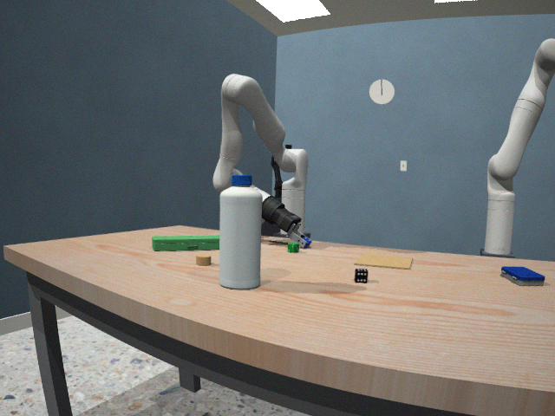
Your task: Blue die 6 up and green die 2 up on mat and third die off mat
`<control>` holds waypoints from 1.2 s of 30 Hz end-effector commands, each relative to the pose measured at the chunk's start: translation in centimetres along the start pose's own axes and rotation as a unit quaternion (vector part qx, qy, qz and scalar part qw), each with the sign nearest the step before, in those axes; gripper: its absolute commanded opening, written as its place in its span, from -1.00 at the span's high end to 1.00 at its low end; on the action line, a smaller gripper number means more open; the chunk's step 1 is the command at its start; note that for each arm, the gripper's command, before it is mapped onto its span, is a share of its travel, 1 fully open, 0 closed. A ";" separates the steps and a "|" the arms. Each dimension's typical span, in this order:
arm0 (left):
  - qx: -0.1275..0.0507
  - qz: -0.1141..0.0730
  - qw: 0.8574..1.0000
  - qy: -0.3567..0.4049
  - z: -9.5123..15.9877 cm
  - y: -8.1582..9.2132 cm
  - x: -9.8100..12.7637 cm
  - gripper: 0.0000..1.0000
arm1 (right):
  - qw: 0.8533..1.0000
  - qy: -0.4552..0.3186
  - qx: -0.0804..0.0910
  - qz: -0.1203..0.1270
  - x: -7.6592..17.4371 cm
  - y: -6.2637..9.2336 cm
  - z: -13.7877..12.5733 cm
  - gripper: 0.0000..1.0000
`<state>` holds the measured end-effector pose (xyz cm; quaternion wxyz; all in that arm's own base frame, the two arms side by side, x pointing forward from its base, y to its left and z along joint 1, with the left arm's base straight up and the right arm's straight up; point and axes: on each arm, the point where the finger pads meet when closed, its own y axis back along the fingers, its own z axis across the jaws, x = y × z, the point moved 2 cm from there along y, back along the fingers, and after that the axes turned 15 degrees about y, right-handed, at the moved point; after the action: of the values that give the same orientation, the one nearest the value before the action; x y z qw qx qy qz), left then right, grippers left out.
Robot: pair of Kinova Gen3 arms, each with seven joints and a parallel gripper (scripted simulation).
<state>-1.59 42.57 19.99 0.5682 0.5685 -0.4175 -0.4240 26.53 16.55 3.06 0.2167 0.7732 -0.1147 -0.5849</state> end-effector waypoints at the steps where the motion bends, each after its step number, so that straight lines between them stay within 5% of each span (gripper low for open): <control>1: 0.003 0.004 1.000 -0.001 -0.2 0.0 0.2 -1.00 | 1.000 0.003 0.002 0.001 0.2 0.0 -0.2 0.02; 10: 0.003 0.004 1.000 -0.001 -0.2 0.0 0.2 -1.00 | 1.000 0.003 0.002 0.001 0.2 0.0 -0.2 0.02; 25: 0.003 0.004 1.000 -0.001 -0.2 0.0 0.2 -1.00 | 1.000 0.003 0.002 0.001 0.2 0.0 -0.2 -0.57; 36: 0.003 0.004 1.000 -0.001 -0.2 0.0 0.2 -1.00 | 1.000 0.003 0.002 0.001 0.2 0.0 -0.2 -0.57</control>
<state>-1.59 42.57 19.99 0.5682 0.5685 -0.4175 -0.4240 26.47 16.54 2.99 0.2170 0.7725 -0.1145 -0.5857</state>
